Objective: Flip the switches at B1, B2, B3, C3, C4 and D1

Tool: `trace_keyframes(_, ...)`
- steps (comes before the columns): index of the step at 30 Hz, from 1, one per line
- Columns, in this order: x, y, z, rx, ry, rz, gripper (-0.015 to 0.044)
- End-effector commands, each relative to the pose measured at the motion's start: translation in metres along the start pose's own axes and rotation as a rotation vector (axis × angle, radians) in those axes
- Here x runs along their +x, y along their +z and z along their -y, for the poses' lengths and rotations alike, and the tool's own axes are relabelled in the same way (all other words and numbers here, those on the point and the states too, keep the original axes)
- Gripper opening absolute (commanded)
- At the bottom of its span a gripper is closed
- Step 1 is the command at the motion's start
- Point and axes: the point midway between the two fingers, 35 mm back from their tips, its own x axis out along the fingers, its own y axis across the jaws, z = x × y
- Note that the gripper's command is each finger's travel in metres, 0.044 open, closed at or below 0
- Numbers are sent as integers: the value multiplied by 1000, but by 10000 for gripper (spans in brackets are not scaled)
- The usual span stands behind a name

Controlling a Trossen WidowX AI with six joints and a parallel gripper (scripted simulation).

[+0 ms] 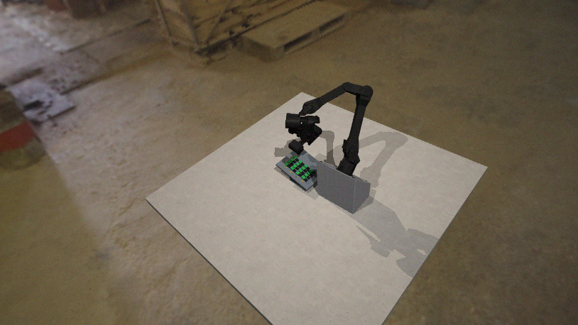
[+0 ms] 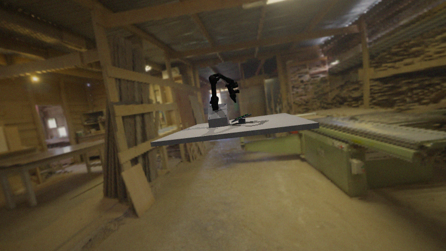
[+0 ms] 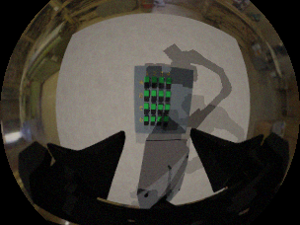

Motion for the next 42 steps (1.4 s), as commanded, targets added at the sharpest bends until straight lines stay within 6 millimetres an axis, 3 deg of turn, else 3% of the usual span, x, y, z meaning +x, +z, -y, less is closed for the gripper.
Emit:
trace_keyframes(1, 3, 1, -1, 1, 1, 0, 374)
trace_keyframes(8, 99, 35, -21, 56, -16, 10, 190)
trace_keyframes(15, 105, 36, -21, 57, -17, 8, 6)
trace_keyframes(19, 137, 37, -19, 58, -18, -15, 0)
trace_keyframes(42, 161, 37, -19, 57, -19, -15, 0)
